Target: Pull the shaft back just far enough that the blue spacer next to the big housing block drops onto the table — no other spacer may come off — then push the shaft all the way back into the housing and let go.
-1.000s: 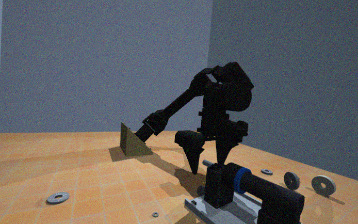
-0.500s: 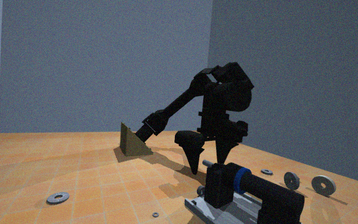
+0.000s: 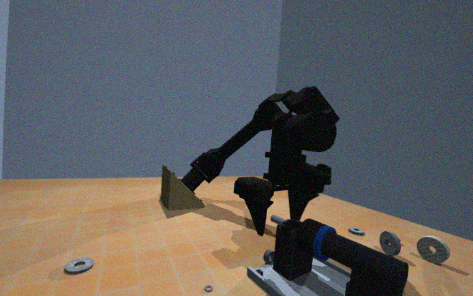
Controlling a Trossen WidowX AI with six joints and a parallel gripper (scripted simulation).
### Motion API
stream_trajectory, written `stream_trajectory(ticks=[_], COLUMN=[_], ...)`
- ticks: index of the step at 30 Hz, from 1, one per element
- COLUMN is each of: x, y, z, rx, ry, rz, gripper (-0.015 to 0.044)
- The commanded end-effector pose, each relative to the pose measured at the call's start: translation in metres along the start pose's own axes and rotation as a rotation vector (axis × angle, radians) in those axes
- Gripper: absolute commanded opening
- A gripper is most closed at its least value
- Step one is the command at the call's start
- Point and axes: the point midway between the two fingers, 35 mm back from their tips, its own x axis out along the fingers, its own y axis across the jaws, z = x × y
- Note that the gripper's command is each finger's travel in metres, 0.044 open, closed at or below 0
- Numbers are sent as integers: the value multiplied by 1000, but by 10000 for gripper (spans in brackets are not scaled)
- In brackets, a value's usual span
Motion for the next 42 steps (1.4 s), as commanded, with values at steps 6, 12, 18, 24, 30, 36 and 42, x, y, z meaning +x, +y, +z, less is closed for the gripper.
stream_trajectory(ticks=[6,12,18,24,30,36,42], x=[13,16,16,16,16,16,16], y=[1,1,1,1,2,1,1], z=[0,0,0,0,1,0,0], rx=[3,3,3,3,3,2,2], ry=[-1,-1,-1,-1,-1,2,2], rz=[5,5,5,5,5,1,1], gripper=[440,440,440,440,440,335,177])
